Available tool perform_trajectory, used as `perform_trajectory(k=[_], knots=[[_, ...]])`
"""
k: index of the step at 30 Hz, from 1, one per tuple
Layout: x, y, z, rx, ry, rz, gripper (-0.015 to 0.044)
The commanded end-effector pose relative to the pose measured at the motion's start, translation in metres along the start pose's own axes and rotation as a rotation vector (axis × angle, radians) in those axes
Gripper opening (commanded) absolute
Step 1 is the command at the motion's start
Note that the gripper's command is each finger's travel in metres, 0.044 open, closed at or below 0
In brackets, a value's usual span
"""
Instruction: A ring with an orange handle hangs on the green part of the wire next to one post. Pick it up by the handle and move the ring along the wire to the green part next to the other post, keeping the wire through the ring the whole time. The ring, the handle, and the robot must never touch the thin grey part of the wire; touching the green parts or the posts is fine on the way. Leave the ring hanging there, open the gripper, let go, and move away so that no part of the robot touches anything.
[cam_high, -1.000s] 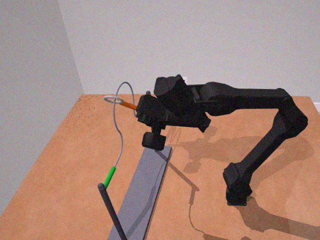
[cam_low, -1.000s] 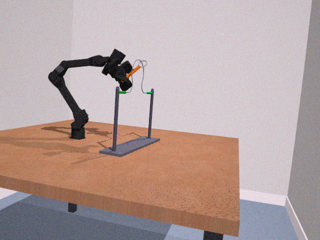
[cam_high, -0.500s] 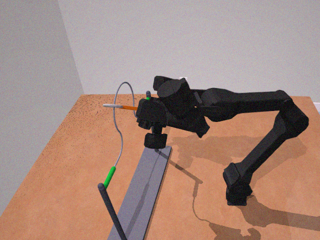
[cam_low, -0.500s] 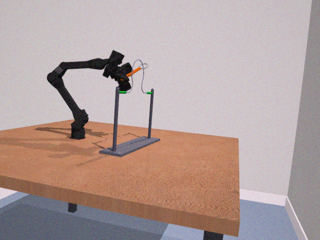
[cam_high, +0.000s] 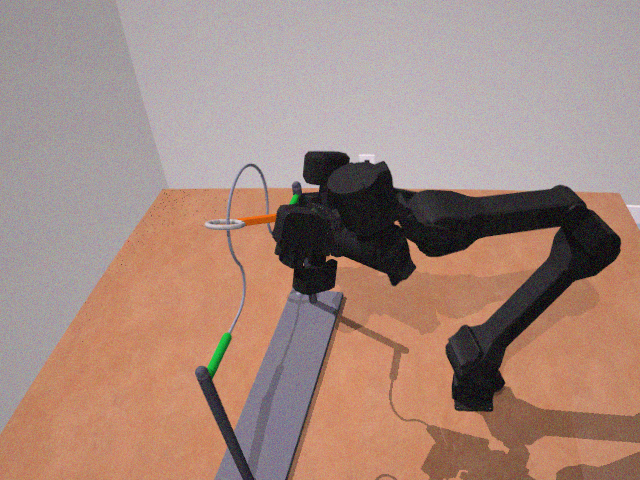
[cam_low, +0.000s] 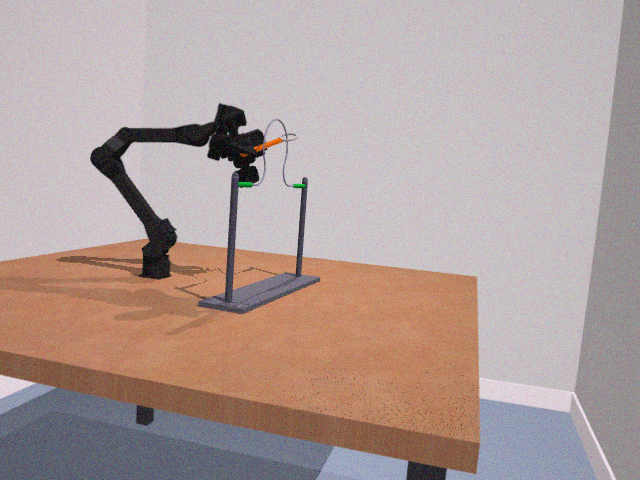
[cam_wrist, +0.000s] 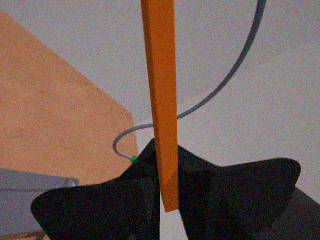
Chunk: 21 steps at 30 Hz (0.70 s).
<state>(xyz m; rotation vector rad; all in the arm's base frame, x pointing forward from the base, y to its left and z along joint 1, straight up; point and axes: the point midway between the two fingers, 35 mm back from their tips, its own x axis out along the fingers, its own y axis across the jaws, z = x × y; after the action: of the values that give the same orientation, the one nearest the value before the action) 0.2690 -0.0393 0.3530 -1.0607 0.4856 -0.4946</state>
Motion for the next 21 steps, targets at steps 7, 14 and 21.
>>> perform_trajectory(k=[7,14,21], knots=[[-0.001,-0.007,-0.003,-0.124,-0.012,-0.086,-0.0150],[-0.001,-0.011,-0.002,-0.210,-0.023,-0.141,-0.0150],[-0.001,-0.015,-0.001,-0.297,-0.033,-0.196,-0.0150]])
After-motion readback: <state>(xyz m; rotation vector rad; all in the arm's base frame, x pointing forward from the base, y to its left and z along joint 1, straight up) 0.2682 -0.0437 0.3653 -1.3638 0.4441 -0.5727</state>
